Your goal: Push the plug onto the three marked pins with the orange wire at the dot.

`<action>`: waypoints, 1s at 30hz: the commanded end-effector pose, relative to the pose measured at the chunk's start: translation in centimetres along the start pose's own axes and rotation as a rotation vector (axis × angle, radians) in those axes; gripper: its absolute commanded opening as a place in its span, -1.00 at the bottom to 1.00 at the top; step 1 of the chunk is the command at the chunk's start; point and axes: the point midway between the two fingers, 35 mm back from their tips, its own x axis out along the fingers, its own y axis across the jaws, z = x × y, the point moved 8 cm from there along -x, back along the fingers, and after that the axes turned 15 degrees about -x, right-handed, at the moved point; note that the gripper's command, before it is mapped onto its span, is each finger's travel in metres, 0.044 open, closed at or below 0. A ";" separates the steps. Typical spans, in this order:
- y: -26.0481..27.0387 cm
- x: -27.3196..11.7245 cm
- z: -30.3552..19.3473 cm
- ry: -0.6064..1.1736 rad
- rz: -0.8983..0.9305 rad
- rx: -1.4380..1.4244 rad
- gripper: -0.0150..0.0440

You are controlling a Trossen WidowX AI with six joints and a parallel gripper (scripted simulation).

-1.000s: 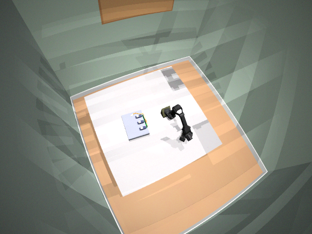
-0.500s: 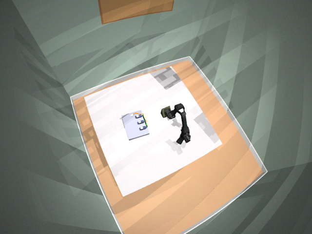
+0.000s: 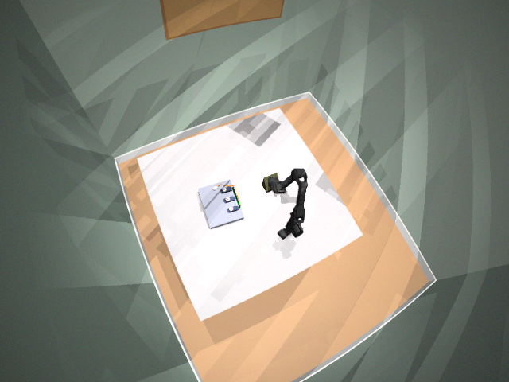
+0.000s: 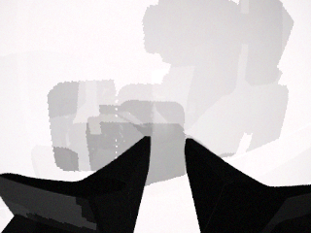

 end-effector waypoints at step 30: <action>-11.3 -5.9 -11.1 0.179 -0.884 0.456 -0.10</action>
